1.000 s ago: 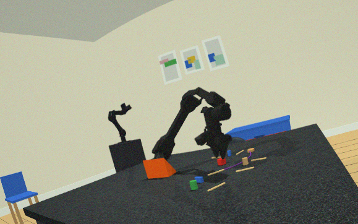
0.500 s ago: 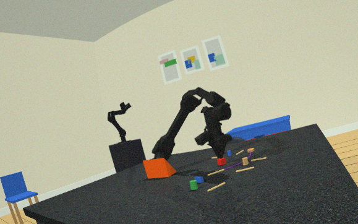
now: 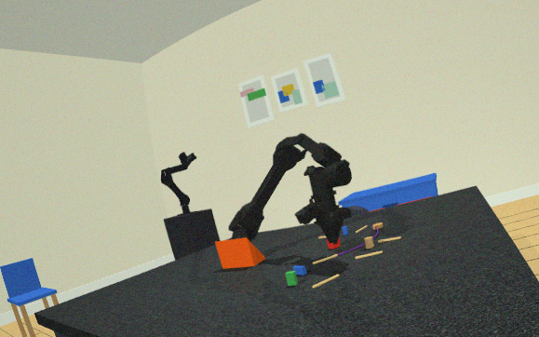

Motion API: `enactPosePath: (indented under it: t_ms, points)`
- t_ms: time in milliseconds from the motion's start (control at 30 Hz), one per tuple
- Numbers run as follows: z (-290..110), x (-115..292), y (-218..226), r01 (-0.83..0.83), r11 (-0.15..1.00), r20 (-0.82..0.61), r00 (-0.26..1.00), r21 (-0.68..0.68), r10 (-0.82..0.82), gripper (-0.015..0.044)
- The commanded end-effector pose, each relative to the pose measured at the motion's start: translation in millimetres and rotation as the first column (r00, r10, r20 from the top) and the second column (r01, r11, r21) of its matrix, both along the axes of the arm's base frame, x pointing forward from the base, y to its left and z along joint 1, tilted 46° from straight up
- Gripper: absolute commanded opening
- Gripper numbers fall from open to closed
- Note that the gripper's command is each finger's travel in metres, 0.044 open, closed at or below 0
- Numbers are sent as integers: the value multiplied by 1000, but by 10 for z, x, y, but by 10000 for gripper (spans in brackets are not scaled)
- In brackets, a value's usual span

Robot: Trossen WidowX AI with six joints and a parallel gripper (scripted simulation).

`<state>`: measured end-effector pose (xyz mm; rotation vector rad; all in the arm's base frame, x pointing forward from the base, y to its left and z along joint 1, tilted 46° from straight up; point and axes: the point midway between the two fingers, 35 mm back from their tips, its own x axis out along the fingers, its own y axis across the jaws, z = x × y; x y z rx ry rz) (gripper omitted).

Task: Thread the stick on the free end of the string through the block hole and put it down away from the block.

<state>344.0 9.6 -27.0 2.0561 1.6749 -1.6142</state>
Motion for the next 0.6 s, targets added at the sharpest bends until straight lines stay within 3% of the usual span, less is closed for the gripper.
enactPosePath:
  t_ms: [0,567]
  points:
    - [-52,-21,53,6,1000,-6,1000,5,-6,121]
    - [-242,-64,251,6,1000,-7,1000,8,-6,121]
